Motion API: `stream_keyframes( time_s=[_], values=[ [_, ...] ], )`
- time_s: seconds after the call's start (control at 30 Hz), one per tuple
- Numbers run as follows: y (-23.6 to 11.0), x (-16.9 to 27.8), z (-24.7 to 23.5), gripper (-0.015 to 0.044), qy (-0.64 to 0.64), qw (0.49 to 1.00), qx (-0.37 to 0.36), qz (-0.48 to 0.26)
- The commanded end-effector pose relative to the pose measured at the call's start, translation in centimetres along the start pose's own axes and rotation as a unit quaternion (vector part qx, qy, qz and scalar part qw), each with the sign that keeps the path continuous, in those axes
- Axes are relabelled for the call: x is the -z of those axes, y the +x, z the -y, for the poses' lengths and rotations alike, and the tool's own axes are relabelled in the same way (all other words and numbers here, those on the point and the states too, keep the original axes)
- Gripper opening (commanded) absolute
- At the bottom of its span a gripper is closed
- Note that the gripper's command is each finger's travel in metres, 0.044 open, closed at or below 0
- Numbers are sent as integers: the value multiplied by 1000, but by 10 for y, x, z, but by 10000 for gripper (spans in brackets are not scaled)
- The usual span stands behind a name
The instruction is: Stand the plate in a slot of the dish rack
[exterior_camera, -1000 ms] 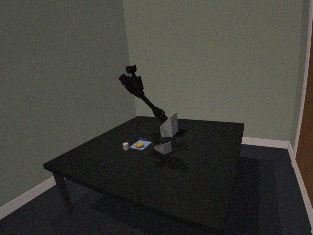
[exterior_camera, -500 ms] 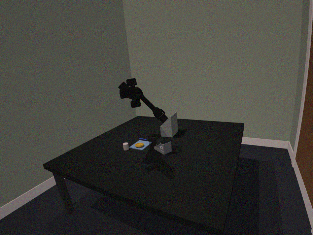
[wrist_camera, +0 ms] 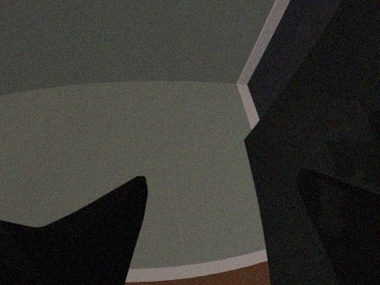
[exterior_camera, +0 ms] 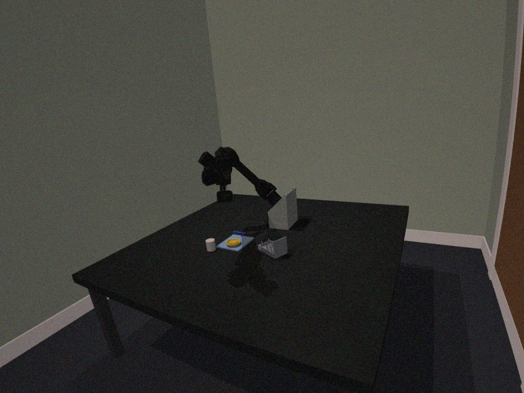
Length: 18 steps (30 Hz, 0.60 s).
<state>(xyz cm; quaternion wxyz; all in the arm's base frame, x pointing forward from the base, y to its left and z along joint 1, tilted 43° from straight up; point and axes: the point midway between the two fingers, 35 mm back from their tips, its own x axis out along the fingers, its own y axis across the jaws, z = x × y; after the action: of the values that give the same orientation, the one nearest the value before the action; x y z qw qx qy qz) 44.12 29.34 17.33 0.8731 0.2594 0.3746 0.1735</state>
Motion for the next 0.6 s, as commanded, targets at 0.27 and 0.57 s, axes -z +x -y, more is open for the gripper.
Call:
stream_keyframes(
  time_s=[0.27, 0.57],
  values=[
    [-14, 8, 93, 400, -68, 982, 174, -18],
    [-38, 17, 157, 400, -123, 946, 296, -57]
  ],
)
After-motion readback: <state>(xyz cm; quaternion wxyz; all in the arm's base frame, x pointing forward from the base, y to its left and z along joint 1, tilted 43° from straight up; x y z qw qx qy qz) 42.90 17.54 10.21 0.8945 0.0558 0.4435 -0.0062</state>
